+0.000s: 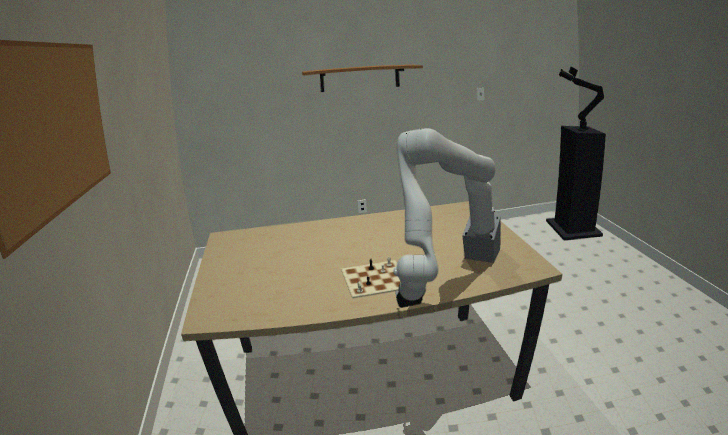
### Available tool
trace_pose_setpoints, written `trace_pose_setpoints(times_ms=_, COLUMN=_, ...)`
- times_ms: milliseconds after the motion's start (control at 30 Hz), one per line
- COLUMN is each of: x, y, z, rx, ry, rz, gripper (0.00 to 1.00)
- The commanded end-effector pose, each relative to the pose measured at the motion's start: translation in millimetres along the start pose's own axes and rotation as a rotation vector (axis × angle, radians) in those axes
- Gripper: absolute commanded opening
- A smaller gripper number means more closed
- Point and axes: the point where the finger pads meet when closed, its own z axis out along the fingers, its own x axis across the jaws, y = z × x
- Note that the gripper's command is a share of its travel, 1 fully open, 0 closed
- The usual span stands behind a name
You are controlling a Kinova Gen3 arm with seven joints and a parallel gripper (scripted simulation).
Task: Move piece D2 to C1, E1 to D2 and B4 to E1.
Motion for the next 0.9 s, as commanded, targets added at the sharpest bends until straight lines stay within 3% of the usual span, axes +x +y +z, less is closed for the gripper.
trace_pose_setpoints(times_ms=0, x=2.1, y=2.2, z=0.6, rx=0.003, ry=-0.001, rz=-0.006, gripper=1.00)
trace_pose_setpoints(times_ms=867, x=-1.5, y=-1.5, z=8.3, rx=0.077, ry=-0.039, rz=-0.019, gripper=1.00)
